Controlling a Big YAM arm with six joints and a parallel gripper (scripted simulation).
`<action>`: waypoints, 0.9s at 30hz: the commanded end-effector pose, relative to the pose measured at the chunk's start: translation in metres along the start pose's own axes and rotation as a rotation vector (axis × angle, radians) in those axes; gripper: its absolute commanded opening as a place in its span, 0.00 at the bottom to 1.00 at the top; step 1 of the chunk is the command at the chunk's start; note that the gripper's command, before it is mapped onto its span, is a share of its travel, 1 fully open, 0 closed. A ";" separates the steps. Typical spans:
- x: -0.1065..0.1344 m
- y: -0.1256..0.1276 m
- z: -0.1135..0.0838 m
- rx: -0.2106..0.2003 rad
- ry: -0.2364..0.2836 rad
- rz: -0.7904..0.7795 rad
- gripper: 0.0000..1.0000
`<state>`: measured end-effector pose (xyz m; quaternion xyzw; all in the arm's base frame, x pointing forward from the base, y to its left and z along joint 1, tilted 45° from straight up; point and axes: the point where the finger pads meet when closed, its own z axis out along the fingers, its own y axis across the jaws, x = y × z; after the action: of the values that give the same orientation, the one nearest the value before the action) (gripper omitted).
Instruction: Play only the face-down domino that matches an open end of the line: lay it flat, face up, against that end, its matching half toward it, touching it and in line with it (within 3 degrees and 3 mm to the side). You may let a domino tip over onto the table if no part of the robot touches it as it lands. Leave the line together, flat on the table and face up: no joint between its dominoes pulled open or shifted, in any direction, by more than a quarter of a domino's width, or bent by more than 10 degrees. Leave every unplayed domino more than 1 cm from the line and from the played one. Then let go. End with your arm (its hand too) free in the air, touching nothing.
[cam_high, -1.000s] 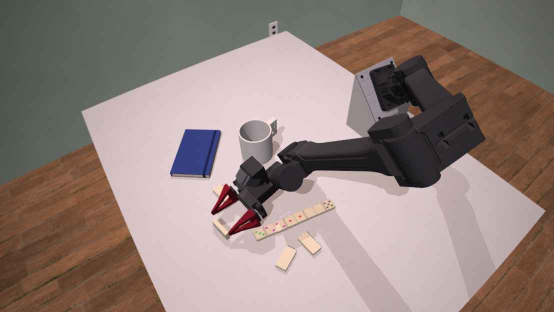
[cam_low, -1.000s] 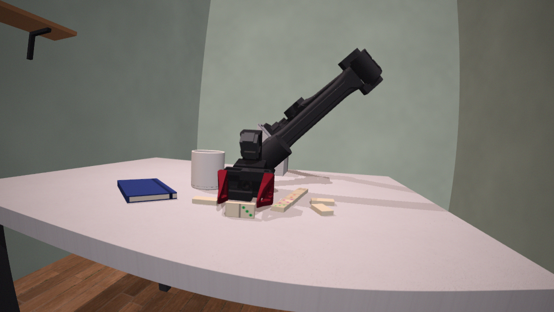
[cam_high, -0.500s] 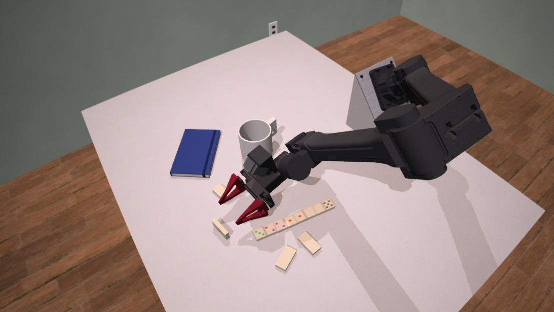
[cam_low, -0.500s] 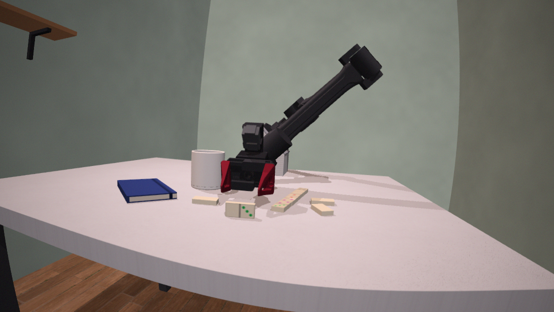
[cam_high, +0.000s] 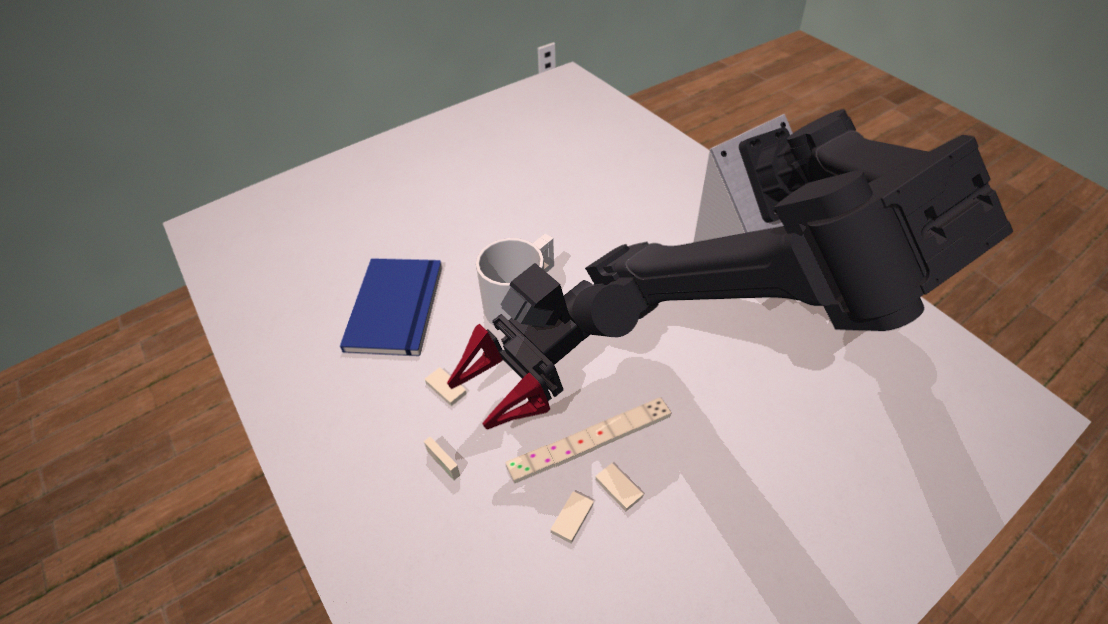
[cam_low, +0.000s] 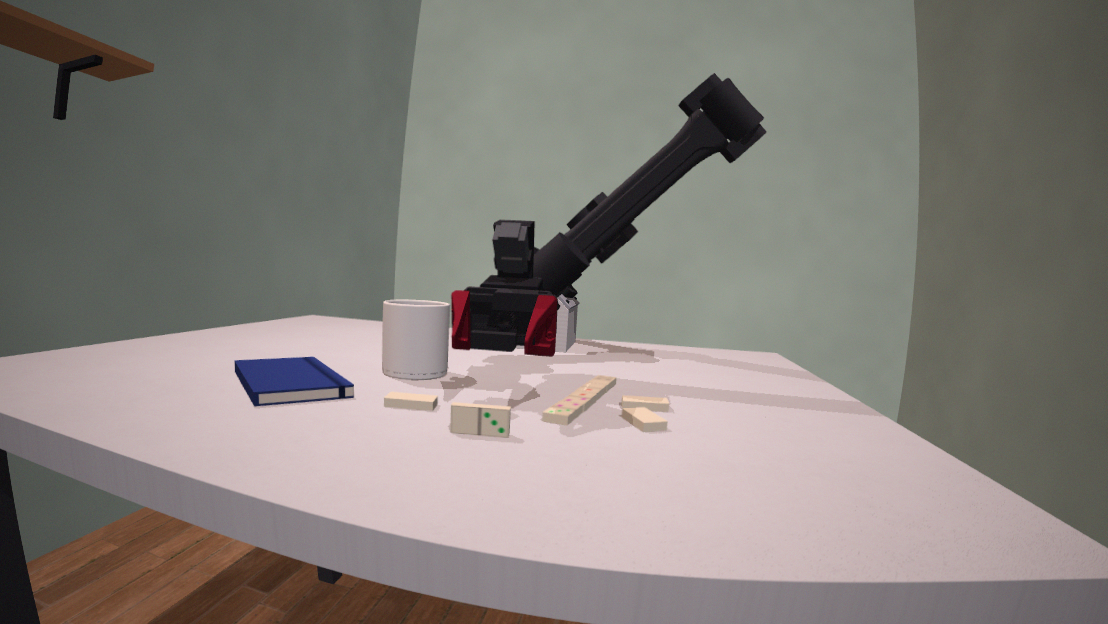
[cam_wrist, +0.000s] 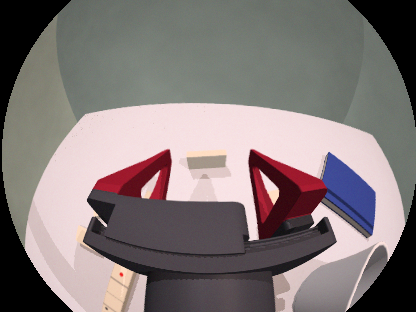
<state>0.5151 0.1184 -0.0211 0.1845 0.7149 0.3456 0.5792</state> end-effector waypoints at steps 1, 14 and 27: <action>-0.004 0.000 -0.001 -0.003 -0.010 -0.002 0.74; -0.017 0.003 -0.004 -0.024 -0.041 -0.008 0.74; -0.018 0.003 -0.004 -0.025 -0.041 -0.008 0.74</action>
<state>0.5103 0.1183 -0.0215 0.1827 0.7183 0.3470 0.5747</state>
